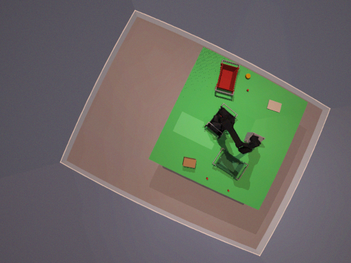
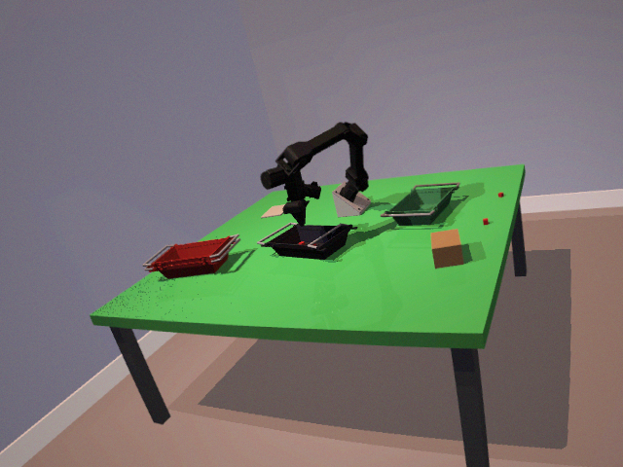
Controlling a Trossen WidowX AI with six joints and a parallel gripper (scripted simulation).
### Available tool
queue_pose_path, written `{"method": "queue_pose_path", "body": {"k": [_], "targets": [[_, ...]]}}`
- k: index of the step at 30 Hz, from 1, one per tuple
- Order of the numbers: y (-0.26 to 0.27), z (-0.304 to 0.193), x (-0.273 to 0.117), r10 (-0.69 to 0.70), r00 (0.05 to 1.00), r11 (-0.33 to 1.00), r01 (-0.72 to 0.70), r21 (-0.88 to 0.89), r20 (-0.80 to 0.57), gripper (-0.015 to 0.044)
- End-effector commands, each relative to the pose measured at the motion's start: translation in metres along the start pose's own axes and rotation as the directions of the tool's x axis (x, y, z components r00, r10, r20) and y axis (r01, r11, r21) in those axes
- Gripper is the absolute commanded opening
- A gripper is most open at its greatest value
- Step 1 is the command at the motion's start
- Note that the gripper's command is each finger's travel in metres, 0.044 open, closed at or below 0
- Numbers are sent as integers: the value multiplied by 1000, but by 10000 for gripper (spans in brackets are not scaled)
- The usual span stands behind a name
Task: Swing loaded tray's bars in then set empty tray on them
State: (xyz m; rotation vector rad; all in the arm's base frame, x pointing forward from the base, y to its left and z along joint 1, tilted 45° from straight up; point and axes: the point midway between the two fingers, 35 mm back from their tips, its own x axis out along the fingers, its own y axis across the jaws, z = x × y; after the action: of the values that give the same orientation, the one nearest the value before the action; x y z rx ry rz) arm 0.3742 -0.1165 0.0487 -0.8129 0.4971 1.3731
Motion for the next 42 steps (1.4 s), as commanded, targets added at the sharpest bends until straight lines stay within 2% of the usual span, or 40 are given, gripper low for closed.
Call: {"method": "queue_pose_path", "body": {"k": [1, 4, 8, 11, 15, 17, 31, 42], "targets": [[25, -54, 0, 11, 1000, 753, -4, 658, -6, 83], [41, -78, 1, 15, 1000, 475, -6, 880, -2, 83], [57, -99, 2, 17, 1000, 159, -8, 987, 6, 83], [70, -113, 3, 18, 1000, -79, -11, 997, 12, 83], [87, -131, 5, 19, 1000, -388, -14, 922, 23, 83], [93, -137, 6, 19, 999, -477, -14, 879, 26, 83], [94, -137, 8, 18, 999, -488, -14, 873, 27, 83], [93, -137, 48, 17, 999, -487, -16, 873, 28, 83]]}}
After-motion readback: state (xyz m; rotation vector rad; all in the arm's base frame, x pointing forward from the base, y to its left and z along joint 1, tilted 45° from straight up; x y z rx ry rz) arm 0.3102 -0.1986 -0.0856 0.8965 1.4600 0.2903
